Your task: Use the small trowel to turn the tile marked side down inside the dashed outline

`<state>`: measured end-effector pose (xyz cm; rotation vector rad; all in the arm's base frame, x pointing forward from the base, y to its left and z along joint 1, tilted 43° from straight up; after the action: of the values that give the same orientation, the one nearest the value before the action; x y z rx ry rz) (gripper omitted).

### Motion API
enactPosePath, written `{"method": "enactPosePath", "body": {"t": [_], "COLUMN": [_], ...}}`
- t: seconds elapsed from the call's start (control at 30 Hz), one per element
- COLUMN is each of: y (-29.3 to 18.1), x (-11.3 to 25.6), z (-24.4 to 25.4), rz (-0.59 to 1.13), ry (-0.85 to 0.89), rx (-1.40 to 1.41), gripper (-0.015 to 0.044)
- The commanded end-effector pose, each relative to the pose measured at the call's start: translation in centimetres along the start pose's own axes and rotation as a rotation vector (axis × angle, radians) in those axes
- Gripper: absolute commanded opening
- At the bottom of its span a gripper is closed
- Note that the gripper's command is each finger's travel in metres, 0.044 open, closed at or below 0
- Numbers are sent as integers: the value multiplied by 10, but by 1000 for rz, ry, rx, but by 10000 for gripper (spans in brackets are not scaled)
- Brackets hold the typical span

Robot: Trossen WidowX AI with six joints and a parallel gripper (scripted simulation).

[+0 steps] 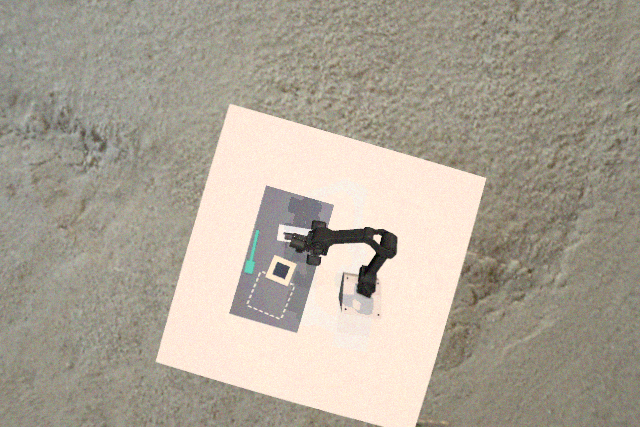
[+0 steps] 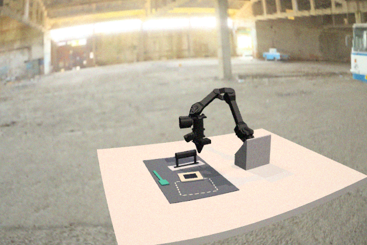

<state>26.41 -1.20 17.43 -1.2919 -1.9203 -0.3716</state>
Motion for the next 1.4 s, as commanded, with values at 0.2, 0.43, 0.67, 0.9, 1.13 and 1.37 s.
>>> {"method": "enactPosePath", "body": {"t": [0.2,0.43,0.67,0.9,1.13,1.37], "y": [-6,-19,-21,65,81,82], "x": [8,19,21,43,48,42], "z": [-37,-76,-83,-31,-17,-17], "rz": [-1,0,0,-8,-1,-1], "ry": [-1,-8,-9,9,-4,-4], "rx": [-1,-1,-1,-10,-18,-18], "gripper": [100,100,153,270,270,270]}}
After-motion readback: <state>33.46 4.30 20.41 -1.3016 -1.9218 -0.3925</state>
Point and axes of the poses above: the point midway between the two fingers, 35 mm back from their tips, its own x axis back along the fingers, its own z axis across the jaws, y = z × x, the point moved 7 cm from there along x, back along the fingers, and after that the axes turned 14 degrees about x, right-handed, at the moved point
